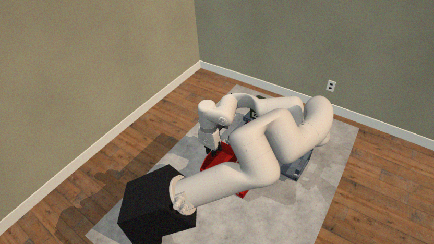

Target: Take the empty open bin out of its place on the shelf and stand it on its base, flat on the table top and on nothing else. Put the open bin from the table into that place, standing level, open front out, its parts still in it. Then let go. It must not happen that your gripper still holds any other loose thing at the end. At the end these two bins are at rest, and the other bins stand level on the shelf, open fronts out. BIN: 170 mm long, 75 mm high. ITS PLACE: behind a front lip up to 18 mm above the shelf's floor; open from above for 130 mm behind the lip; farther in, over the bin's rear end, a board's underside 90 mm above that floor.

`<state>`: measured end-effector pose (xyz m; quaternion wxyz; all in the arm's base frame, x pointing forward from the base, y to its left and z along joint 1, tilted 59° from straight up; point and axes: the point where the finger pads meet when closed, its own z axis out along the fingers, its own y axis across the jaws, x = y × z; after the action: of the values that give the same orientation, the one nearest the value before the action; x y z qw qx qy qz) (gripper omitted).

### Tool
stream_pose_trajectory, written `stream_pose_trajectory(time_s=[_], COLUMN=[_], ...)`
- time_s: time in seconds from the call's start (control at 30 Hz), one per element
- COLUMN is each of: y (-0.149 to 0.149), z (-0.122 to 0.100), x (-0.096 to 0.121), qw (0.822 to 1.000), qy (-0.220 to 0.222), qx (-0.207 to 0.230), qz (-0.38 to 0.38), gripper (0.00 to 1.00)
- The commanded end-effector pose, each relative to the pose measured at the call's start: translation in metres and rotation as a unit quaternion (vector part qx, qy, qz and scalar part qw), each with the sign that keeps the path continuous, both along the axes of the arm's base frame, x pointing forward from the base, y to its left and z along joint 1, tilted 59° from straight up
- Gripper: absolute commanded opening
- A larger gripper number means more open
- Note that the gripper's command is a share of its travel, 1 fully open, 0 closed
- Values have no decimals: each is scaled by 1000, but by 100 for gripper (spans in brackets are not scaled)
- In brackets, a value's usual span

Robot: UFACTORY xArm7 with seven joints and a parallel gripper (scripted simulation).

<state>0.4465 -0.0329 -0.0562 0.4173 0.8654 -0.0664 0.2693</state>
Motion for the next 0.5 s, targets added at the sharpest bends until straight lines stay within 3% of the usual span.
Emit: stream_pose_trajectory(time_s=[0.0,0.47], y=[6,21], z=[3,13], x=[-2,-10], qw=[1000,1000], qy=[0,0], qx=[1,1], qz=[2,2], gripper=[26,26])
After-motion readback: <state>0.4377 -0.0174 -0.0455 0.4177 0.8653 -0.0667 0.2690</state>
